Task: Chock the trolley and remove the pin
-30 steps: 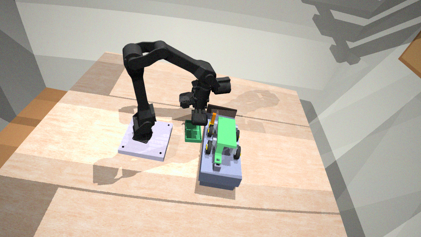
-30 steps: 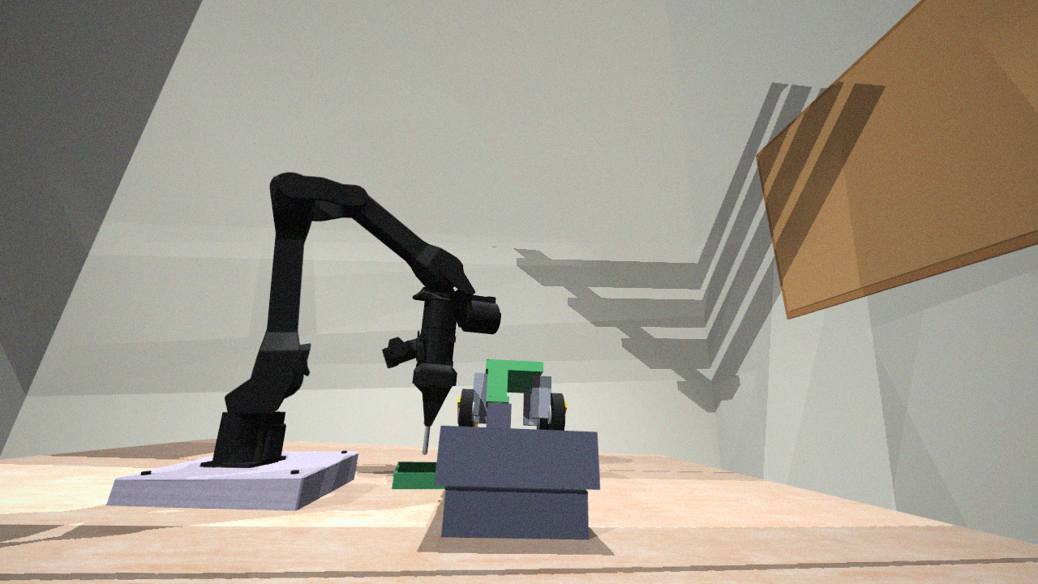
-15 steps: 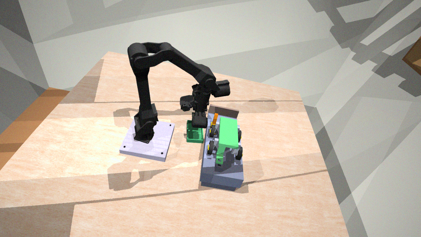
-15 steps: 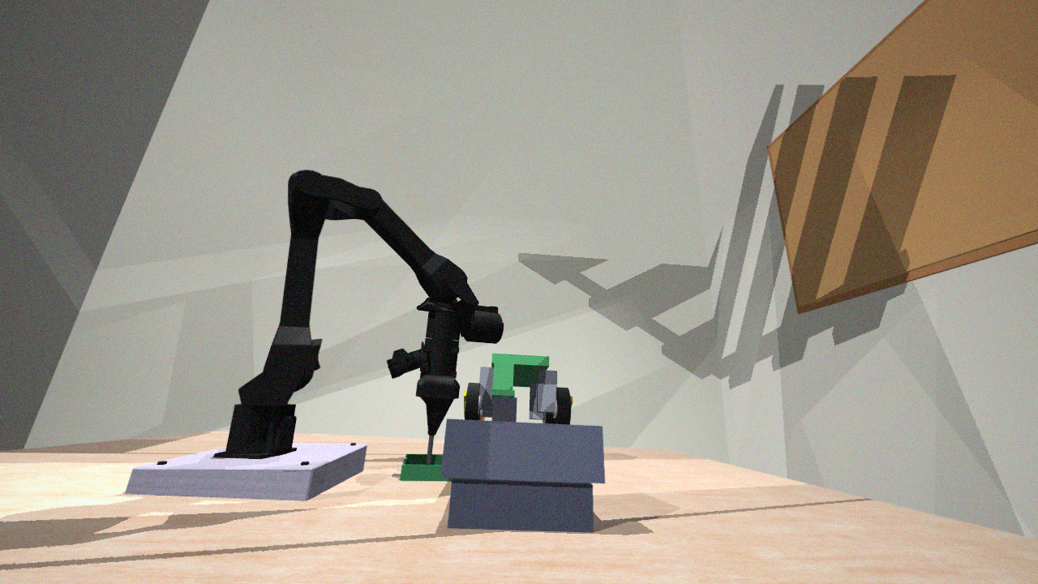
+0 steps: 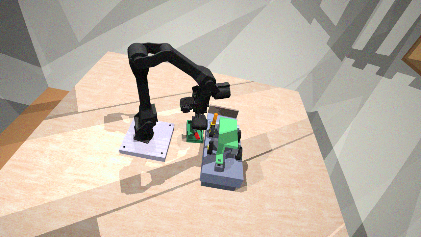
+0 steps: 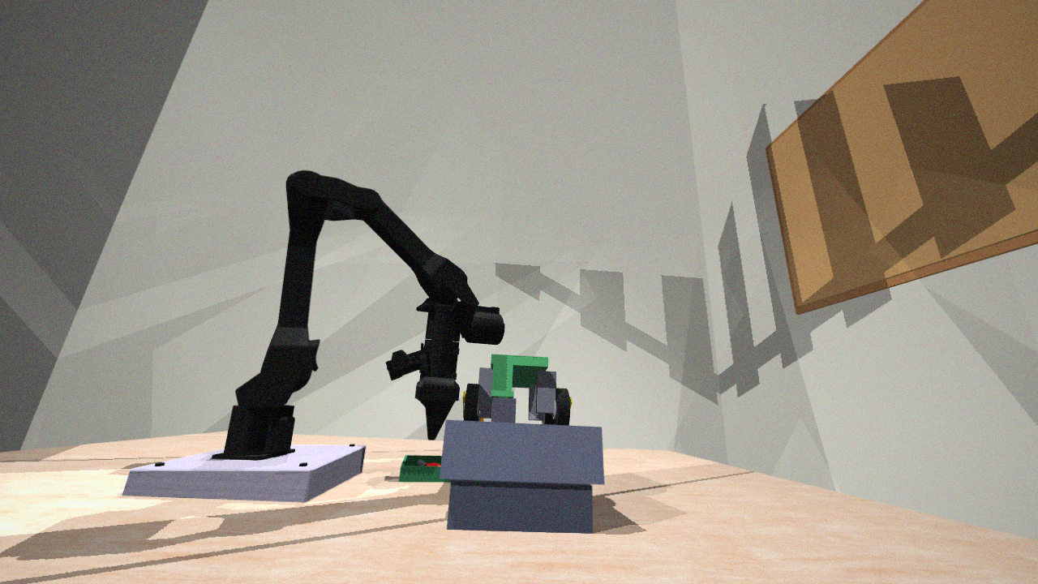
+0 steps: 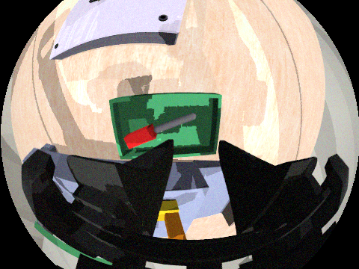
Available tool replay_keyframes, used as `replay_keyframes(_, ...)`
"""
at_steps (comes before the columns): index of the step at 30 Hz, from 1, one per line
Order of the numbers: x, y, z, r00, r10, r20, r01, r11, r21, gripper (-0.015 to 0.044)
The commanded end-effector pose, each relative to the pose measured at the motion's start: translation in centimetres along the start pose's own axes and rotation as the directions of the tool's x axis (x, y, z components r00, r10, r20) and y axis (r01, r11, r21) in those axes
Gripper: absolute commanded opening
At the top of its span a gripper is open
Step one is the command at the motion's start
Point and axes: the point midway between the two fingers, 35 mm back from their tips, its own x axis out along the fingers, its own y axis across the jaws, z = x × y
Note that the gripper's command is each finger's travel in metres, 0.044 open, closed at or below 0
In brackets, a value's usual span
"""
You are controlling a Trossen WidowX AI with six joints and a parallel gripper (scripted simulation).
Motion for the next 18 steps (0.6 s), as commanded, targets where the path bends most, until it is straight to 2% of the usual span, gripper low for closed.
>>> replay_keyframes(1, 0.15, 0.28, 0.07, 1.000, -0.004, 0.003, 0.004, 1.000, -0.003, 0.0190)
replay_keyframes(18, 0.30, 1.23, -0.05, 1.000, -0.003, 0.003, 0.003, 1.000, -0.003, 0.0190)
